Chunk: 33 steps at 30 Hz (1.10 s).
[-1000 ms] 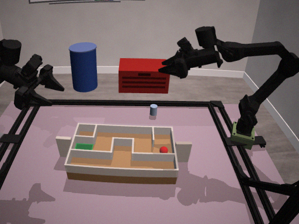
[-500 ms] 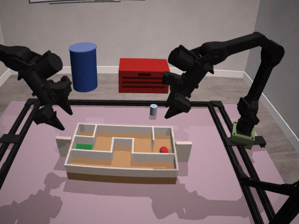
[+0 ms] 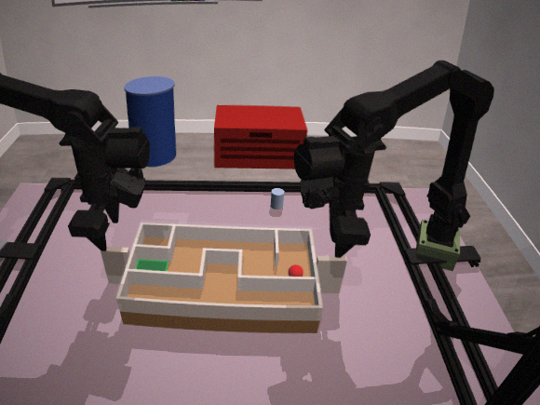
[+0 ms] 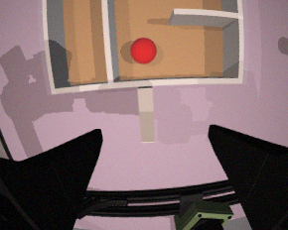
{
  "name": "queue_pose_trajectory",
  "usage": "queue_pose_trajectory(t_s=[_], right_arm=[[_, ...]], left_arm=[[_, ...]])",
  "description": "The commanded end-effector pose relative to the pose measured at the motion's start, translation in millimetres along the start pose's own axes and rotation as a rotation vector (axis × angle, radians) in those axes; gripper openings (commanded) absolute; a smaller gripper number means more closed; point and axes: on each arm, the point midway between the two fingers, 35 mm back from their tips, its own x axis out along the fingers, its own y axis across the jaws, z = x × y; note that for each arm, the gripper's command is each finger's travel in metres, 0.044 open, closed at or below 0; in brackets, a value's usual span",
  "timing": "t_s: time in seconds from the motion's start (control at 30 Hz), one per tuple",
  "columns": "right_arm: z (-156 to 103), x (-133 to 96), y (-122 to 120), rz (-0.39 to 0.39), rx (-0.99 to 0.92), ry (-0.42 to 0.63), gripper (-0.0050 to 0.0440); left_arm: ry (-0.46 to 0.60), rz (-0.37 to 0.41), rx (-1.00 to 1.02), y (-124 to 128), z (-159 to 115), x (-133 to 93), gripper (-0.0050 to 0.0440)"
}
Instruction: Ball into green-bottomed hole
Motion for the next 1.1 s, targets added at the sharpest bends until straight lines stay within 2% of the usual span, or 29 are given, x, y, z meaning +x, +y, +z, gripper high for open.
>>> queue_pose_trajectory(t_s=[0.0,0.1,0.23,0.6,1.07], right_arm=[[-1.3,0.0,1.7,-0.016,0.001,0.019,0.04],[-1.2,1.6,2.2,-0.016,0.0,0.019,0.04],[-0.5,19.1,7.0,-0.016,0.0,0.019,0.04],[-0.4,20.2,7.0,-0.016,0.0,0.02,0.04],[0.5,42.9,7.4,-0.013,-0.006,0.033,0.04]], left_arm=[[0.025,0.001,-0.008,0.9,0.6,1.7,0.04],[0.025,0.001,-0.008,0.9,0.8,3.1,0.04],[0.025,0.001,-0.008,1.2,2.2,18.5,0.04],[0.026,0.001,-0.008,1.2,2.3,19.6,0.04],[0.035,0.002,-0.008,1.1,3.0,42.2,0.04]])
